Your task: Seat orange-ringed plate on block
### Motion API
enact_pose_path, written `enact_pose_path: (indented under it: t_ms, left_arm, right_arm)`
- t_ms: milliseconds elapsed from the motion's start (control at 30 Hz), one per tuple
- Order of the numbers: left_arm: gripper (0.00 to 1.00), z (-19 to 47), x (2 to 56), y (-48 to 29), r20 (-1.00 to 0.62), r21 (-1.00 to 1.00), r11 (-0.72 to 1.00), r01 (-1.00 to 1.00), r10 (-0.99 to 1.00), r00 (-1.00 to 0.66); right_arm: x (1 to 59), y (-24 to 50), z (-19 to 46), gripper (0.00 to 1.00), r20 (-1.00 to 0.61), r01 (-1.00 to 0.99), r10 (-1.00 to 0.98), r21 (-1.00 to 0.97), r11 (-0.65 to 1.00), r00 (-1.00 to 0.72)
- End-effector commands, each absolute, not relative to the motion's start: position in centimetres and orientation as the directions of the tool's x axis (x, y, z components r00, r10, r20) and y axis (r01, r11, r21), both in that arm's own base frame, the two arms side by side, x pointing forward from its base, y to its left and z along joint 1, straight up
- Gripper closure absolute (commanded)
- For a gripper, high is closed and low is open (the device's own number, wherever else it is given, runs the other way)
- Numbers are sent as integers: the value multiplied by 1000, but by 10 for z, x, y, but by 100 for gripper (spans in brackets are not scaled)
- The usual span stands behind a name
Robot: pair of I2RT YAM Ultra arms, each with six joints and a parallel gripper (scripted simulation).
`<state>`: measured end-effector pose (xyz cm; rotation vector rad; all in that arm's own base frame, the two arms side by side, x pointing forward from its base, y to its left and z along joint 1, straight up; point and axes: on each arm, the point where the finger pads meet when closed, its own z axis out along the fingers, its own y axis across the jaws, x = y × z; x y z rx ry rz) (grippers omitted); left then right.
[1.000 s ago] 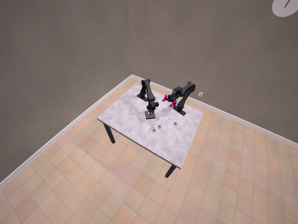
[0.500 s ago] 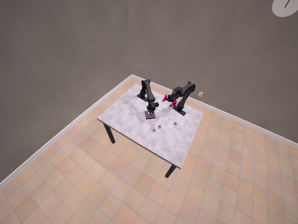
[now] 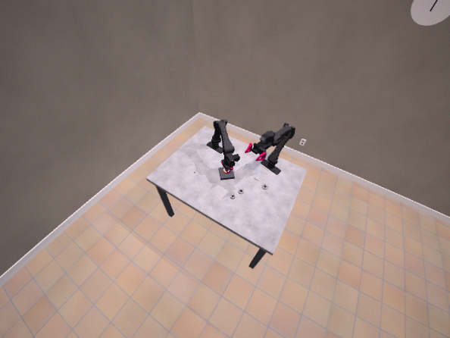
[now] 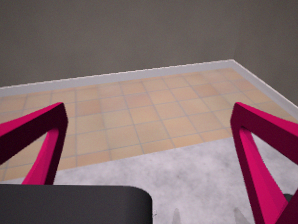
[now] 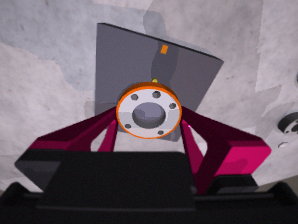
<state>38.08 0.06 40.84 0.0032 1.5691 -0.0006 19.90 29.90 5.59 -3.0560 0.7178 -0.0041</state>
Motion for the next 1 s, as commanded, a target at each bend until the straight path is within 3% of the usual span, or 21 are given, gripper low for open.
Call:
enact_pose_path:
  t_ms: [0, 967]
  left_arm:
    - [0, 410, 379, 0, -1000, -4, 1000, 0, -4, 0]
    - [0, 410, 379, 0, -1000, -4, 1000, 0, -4, 0]
  right_arm:
    - [195, 303, 70, 100, -10, -441, -441, -37, -897, 898]
    - [195, 303, 54, 100, -9, -440, -440, -45, -897, 898]
